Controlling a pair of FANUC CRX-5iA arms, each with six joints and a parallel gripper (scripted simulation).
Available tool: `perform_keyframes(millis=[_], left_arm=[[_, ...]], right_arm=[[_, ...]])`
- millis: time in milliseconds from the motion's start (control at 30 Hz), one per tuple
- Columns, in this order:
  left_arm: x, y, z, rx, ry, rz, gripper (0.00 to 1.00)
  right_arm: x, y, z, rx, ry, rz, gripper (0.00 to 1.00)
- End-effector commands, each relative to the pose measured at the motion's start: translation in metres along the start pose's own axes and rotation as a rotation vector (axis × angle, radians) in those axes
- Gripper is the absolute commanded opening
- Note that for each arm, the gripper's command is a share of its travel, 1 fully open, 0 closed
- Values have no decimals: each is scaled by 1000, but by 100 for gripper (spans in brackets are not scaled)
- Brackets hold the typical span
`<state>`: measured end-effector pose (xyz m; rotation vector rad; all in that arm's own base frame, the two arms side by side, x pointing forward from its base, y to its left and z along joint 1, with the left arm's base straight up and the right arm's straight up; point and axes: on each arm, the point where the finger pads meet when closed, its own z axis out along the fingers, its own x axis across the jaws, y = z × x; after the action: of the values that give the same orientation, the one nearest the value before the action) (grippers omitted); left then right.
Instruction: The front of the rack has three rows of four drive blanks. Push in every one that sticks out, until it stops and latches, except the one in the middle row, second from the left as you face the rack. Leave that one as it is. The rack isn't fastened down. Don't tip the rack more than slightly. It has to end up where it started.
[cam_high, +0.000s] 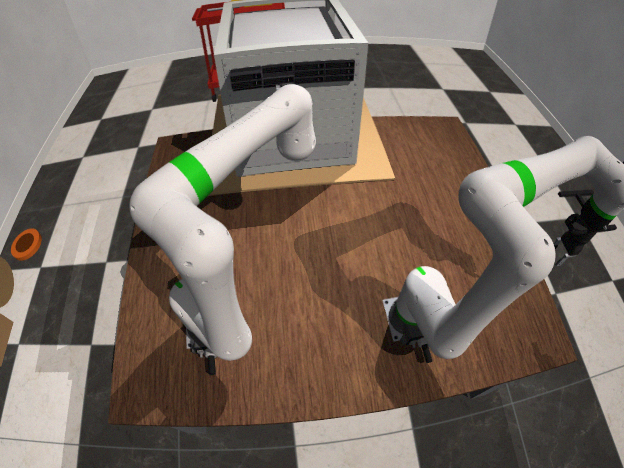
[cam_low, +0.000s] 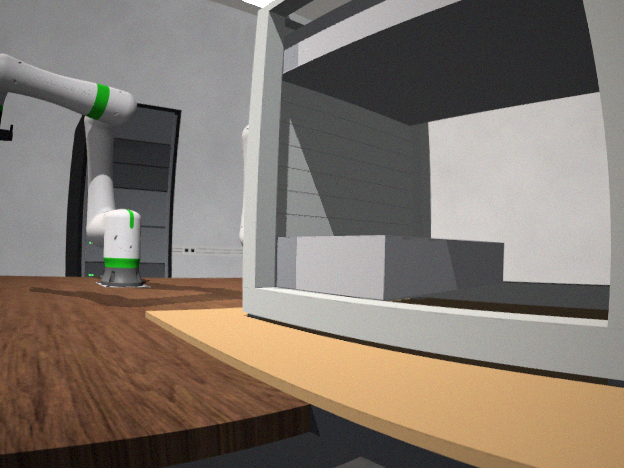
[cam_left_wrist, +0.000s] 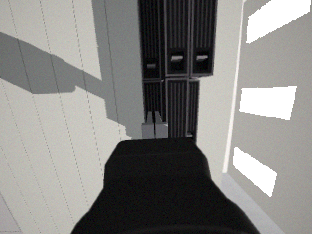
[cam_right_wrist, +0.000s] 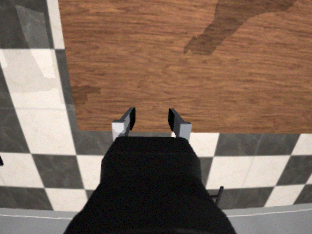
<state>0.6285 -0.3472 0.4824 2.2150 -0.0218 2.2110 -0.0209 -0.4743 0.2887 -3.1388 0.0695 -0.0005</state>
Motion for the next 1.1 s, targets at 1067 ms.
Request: perform_keyframes(millis=[1067], left_arm=[[2,0,4,0,2,-1,0]], right_arm=[[0,0,-1,-2,0,0,100]])
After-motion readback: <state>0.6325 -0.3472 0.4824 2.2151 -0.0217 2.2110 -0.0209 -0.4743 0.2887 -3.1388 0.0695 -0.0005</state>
